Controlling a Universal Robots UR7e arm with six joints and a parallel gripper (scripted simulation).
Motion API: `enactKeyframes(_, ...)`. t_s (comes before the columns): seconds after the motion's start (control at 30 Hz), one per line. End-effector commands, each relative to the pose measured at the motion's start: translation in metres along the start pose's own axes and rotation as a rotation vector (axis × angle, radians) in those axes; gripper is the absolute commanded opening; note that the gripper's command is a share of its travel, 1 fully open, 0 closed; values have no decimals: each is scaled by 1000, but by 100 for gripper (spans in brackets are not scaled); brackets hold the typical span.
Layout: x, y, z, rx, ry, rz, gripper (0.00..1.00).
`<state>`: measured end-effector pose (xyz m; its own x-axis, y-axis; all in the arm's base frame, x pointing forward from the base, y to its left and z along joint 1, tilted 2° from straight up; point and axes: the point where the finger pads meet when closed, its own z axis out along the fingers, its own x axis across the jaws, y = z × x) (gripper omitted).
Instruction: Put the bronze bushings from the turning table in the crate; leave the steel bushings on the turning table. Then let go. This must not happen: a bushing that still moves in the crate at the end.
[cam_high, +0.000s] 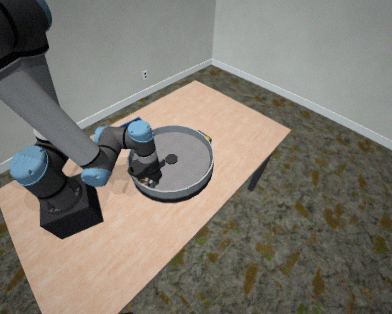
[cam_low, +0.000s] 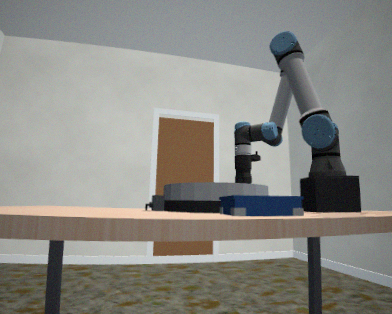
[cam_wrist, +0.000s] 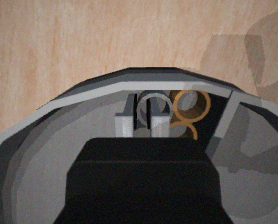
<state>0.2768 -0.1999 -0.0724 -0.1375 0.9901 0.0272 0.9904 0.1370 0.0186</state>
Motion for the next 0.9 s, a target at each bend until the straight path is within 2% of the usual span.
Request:
enactKeyframes(0.0,0,0,0,-1,-1,0,0)
enactKeyframes(0.87,-3,0,0,-1,0,0,0)
